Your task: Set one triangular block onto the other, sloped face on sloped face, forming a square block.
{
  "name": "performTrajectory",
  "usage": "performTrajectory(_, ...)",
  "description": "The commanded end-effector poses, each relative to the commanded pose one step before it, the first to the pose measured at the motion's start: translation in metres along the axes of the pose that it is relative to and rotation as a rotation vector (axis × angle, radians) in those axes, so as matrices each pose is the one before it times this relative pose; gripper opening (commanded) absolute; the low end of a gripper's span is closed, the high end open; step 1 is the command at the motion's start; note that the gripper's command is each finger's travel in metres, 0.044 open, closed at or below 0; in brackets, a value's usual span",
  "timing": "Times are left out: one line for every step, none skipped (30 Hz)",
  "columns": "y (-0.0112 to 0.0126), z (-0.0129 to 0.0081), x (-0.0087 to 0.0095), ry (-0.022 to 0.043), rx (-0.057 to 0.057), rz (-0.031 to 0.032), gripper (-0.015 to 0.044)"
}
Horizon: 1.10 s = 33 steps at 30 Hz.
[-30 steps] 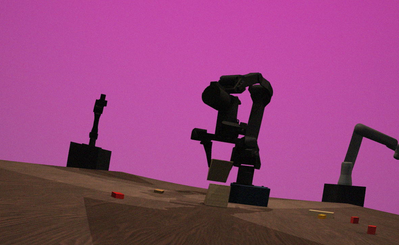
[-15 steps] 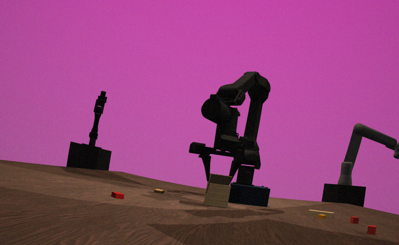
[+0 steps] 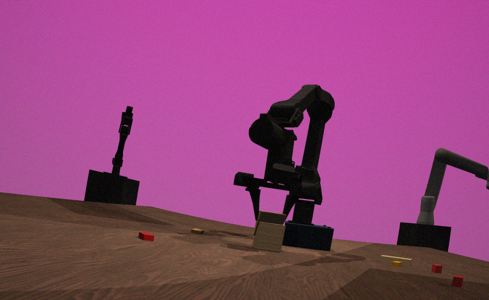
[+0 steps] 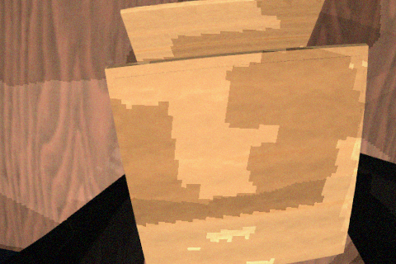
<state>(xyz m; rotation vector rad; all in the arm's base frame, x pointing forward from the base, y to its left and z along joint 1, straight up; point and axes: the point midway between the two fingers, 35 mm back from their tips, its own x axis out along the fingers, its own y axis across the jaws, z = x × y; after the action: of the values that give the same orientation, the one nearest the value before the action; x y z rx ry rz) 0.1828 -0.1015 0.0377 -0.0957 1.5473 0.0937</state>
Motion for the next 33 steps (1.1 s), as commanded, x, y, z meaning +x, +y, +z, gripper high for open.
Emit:
performTrajectory(-0.00131, 0.00001, -0.00012, 0.00186, 0.0018, -0.00706, 0.0)
performTrajectory(0.0, 0.0, 0.0, 0.0, 0.0, 0.0, 0.0)
performTrajectory(-0.00029, 0.00001, -0.00003, 0.00037, 0.0003, -0.00134, 0.0)
performTrajectory(0.0, 0.0, 0.0, 0.0, 0.0, 0.0, 0.0)
performTrajectory(0.0, 0.0, 0.0, 0.0, 0.0, 0.0, 0.0)
performTrajectory(0.0, 0.0, 0.0, 0.0, 0.0, 0.0, 0.0)
performTrajectory(-0.00021, 0.00003, -0.00005, 0.00014, 0.0002, -0.00098, 0.0)
performTrajectory(0.0, 0.0, 0.0, 0.0, 0.0, 0.0, 0.0)
performTrajectory(0.0, 0.0, 0.0, 0.0, 0.0, 0.0, 0.0)
performTrajectory(0.0, 0.0, 0.0, 0.0, 0.0, 0.0, 0.0)
performTrajectory(-0.00015, 0.00005, -0.00006, 0.00001, 0.0002, -0.00062, 0.0)
performTrajectory(-0.00014, 0.00006, -0.00006, -0.00004, 0.0002, -0.00058, 0.0)
performTrajectory(0.0, 0.0, 0.0, 0.0, 0.0, 0.0, 0.0)
performTrajectory(0.0, 0.00005, 0.0001, 0.0, 0.0, 0.0, 0.0)
performTrajectory(-0.00001, 0.00009, 0.0002, -0.00001, 0.0, 0.0, 0.0)
performTrajectory(-0.00001, 0.00013, 0.00029, -0.00001, 0.0, 0.0, 0.0)
performTrajectory(-0.00002, 0.00018, 0.00038, -0.00001, 0.0, 0.0, 0.0)
performTrajectory(-0.00002, 0.00022, 0.00048, -0.00002, 0.0, -0.00001, 0.0)
performTrajectory(-0.00002, 0.00025, 0.00056, -0.00002, 0.0, -0.00001, 0.0)
performTrajectory(-0.00002, 0.00027, 0.0006, -0.00002, 0.0, -0.00001, 0.0)
performTrajectory(-0.00002, 0.00027, 0.00061, -0.00002, 0.0, -0.00001, 0.0)
performTrajectory(-0.00002, 0.00027, 0.00061, -0.00002, 0.0, -0.00001, 0.0)
performTrajectory(-0.00002, 0.00027, 0.00061, -0.00002, 0.0, -0.00001, 0.0)
performTrajectory(-0.00001, 0.00026, 0.00061, -0.00001, 0.0, 0.00001, 0.0)
performTrajectory(-0.00001, 0.00026, 0.00061, -0.00001, 0.0, 0.00001, 0.0)
performTrajectory(-0.00001, 0.00026, 0.00061, -0.00001, 0.0, 0.00001, 0.0)
performTrajectory(-0.00001, 0.00026, 0.00061, -0.00001, 0.0, 0.00001, 0.0)
performTrajectory(-0.00001, 0.00026, 0.00061, -0.00001, 0.0, 0.00001, 0.0)
performTrajectory(0.0, 0.00026, 0.00061, -0.00002, 0.0, 0.00001, 0.0)
performTrajectory(0.00004, 0.00024, 0.00061, -0.00002, 0.0, 0.00001, 0.0)
performTrajectory(0.00005, 0.00024, 0.00061, -0.00002, 0.0, 0.00001, 0.0)
performTrajectory(0.00005, 0.00024, 0.00061, -0.00002, 0.0, 0.00001, 0.0)
performTrajectory(0.00005, 0.00024, 0.00061, -0.00001, 0.0, 0.00001, 0.0)
